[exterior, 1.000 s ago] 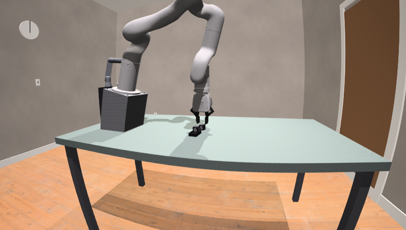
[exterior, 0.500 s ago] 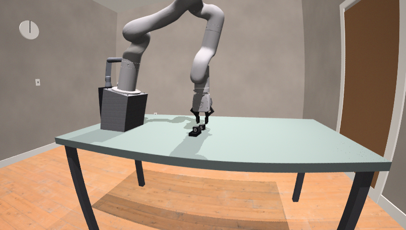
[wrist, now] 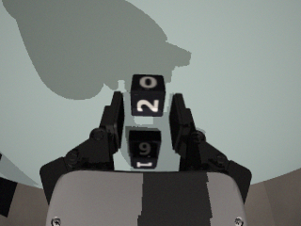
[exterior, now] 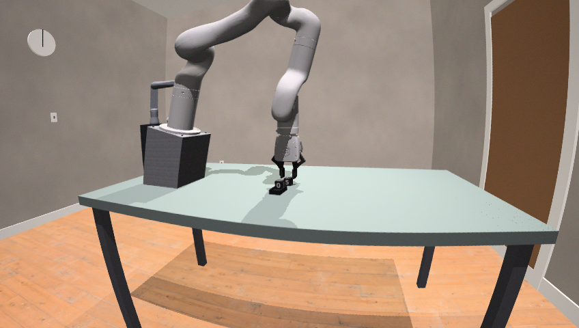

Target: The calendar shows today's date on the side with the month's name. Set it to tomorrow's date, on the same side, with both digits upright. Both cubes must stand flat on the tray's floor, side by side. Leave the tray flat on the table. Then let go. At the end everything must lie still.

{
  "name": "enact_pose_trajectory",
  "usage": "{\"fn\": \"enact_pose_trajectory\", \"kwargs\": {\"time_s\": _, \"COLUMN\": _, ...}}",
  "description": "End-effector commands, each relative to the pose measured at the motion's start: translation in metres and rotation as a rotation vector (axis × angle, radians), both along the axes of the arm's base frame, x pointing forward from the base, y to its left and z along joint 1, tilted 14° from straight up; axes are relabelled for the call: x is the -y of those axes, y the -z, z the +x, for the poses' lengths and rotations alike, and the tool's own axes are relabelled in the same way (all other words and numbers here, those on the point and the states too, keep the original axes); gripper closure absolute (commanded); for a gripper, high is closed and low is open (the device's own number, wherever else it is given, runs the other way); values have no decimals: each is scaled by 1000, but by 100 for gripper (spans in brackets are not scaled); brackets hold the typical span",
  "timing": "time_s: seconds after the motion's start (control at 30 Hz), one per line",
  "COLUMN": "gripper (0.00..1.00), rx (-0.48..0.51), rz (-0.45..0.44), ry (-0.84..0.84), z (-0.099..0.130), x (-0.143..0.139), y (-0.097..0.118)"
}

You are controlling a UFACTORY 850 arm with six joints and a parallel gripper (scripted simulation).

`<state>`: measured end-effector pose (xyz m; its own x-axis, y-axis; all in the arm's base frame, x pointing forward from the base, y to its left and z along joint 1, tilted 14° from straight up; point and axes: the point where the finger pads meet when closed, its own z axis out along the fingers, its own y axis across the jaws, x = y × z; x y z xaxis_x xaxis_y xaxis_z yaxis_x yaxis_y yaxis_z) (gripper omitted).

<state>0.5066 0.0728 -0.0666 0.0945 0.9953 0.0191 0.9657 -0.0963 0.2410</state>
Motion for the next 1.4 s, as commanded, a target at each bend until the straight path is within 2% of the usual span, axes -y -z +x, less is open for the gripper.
{"fn": "enact_pose_trajectory", "kwargs": {"time_s": 0.0, "gripper": 53, "rx": 1, "rz": 0, "ry": 0, "z": 2, "x": 0, "y": 6}}
{"fn": "enact_pose_trajectory", "kwargs": {"time_s": 0.43, "gripper": 53, "rx": 1, "rz": 0, "ry": 0, "z": 5, "x": 0, "y": 17}}
{"fn": "enact_pose_trajectory", "kwargs": {"time_s": 1.37, "gripper": 53, "rx": 1, "rz": 0, "ry": 0, "z": 5, "x": 0, "y": 17}}
